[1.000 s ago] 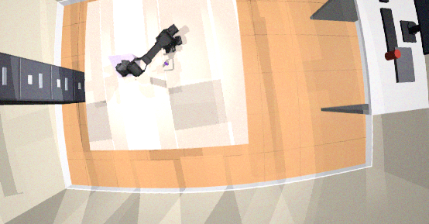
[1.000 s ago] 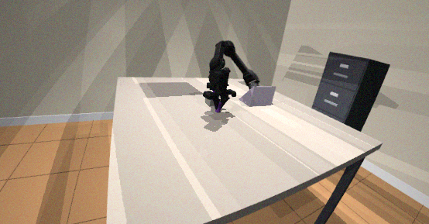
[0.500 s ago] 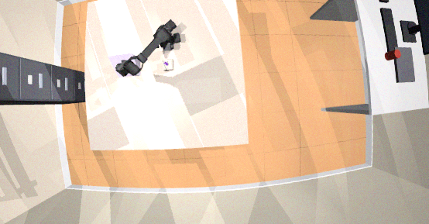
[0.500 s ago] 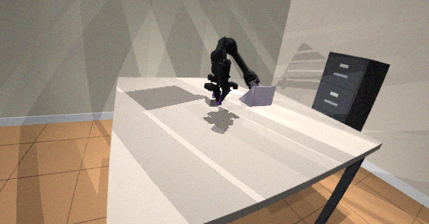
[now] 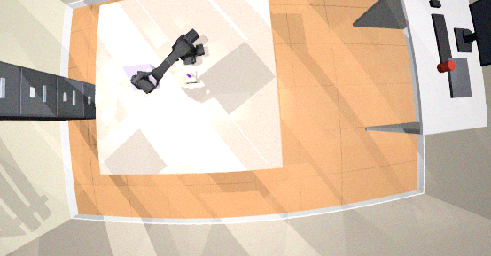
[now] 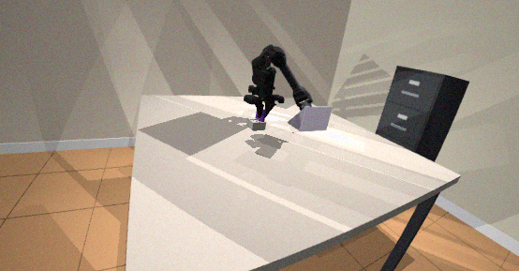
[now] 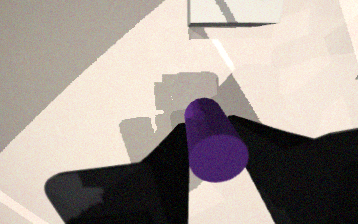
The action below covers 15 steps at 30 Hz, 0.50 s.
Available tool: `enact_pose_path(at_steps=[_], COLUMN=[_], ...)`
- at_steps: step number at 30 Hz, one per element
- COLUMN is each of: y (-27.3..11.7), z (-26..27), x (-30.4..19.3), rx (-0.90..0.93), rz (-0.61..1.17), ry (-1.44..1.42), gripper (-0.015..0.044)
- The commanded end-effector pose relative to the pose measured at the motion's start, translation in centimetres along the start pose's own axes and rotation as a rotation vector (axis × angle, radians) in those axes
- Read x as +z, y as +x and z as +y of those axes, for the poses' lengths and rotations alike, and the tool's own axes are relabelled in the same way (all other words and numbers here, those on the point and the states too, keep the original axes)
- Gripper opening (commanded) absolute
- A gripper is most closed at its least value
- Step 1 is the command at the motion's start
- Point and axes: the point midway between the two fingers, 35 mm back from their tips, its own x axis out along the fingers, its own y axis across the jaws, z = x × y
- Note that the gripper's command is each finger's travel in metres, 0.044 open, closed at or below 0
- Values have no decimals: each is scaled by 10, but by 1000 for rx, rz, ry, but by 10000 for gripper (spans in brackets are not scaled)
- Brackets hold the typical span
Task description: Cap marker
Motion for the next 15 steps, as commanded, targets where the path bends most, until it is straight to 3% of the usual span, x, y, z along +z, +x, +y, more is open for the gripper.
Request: enact_pose_path(at_steps=[1, 15], y=[-6, -26], z=[-4, -21], x=[13, 55], rx=[1, 0], rz=[-2, -4], ry=[-6, -8], gripper=[0, 0])
